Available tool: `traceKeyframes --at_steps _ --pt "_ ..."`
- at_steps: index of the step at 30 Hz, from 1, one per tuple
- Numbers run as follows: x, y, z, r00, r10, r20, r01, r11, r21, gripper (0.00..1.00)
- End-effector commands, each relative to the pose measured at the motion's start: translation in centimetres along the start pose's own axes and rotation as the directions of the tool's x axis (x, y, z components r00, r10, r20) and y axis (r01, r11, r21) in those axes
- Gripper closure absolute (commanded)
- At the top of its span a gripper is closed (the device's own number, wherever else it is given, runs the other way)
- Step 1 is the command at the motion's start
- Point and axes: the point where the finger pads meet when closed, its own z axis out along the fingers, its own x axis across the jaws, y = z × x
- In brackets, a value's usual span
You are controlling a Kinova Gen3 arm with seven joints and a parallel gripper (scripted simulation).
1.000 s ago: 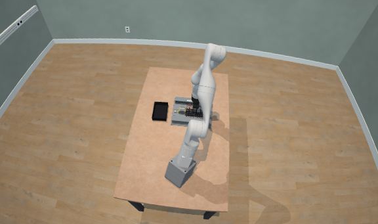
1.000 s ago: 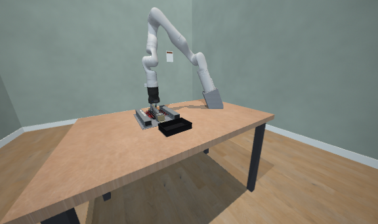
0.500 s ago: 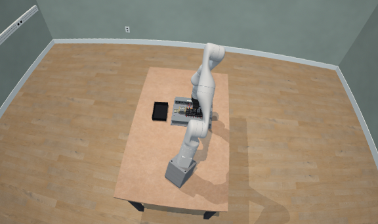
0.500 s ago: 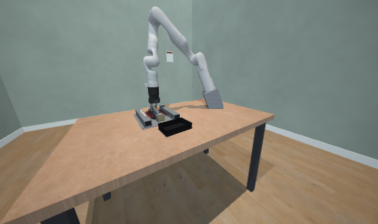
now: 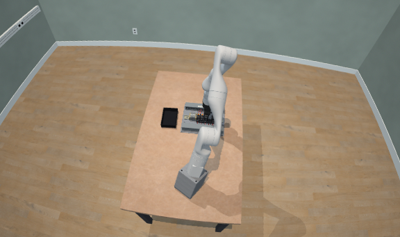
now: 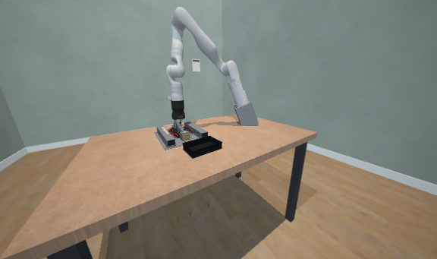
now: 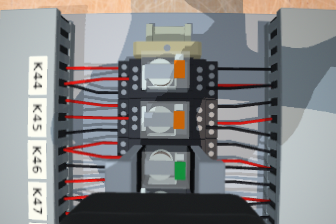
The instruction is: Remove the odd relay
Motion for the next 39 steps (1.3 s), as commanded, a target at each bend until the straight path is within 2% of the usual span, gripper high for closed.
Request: traceKeyframes --at_steps 1,9,17,26,33,39 --pt "-0.18 -0.11 -0.09 1.000 0.000 0.002 0.000 1.000 0.002 1.00" --pt "-0.24 -0.11 -0.01 0.999 0.000 -0.034 0.000 1.000 0.001 1.00" --pt "-0.24 -0.10 -0.01 0.999 0.000 -0.039 0.000 1.000 0.001 1.00" --pt "-0.33 -0.10 -0.02 0.998 0.001 -0.064 -0.001 1.000 0.000 1.00" --pt "-0.33 -0.10 -0.02 0.998 0.001 -0.065 -0.001 1.000 0.000 1.00" --pt "-0.31 -0.12 -0.10 0.999 0.001 -0.046 -0.001 1.000 0.001 1.00"
